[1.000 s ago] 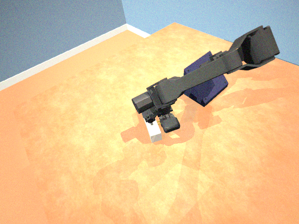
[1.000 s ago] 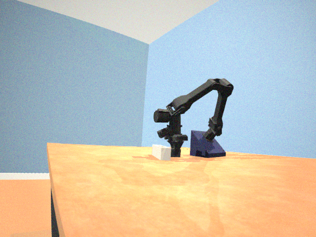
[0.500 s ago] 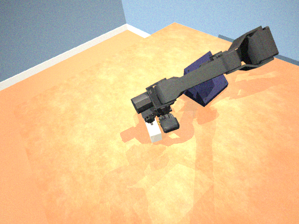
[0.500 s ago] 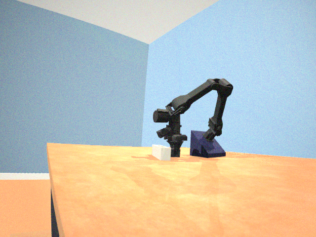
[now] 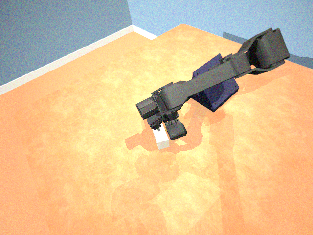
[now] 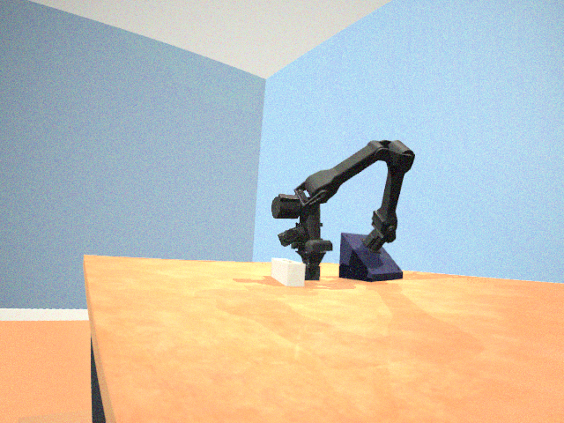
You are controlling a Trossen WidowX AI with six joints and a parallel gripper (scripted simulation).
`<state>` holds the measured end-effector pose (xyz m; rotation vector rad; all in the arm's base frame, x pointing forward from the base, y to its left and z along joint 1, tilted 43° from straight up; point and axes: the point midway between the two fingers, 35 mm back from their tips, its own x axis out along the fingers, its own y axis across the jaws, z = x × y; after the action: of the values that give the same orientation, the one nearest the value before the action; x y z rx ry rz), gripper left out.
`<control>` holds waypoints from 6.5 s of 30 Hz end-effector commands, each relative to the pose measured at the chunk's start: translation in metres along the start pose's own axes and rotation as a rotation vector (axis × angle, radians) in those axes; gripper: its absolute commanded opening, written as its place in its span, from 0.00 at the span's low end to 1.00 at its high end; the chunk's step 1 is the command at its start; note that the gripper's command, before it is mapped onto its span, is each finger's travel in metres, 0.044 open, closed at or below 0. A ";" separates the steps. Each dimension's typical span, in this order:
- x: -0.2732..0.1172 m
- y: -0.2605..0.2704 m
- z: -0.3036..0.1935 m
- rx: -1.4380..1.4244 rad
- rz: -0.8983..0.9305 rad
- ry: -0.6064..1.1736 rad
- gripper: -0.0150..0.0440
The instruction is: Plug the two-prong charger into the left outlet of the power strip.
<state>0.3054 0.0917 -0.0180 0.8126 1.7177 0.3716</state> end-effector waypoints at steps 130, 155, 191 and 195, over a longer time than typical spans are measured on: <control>-0.006 0.001 0.020 -0.002 0.002 0.000 0.25; -0.005 0.001 0.021 -0.002 0.002 0.000 0.25; -0.001 0.001 0.013 0.007 0.001 0.026 1.00; -0.001 0.001 0.013 0.007 0.001 0.024 1.00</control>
<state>0.3181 0.0891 -0.0210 0.8162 1.7445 0.3774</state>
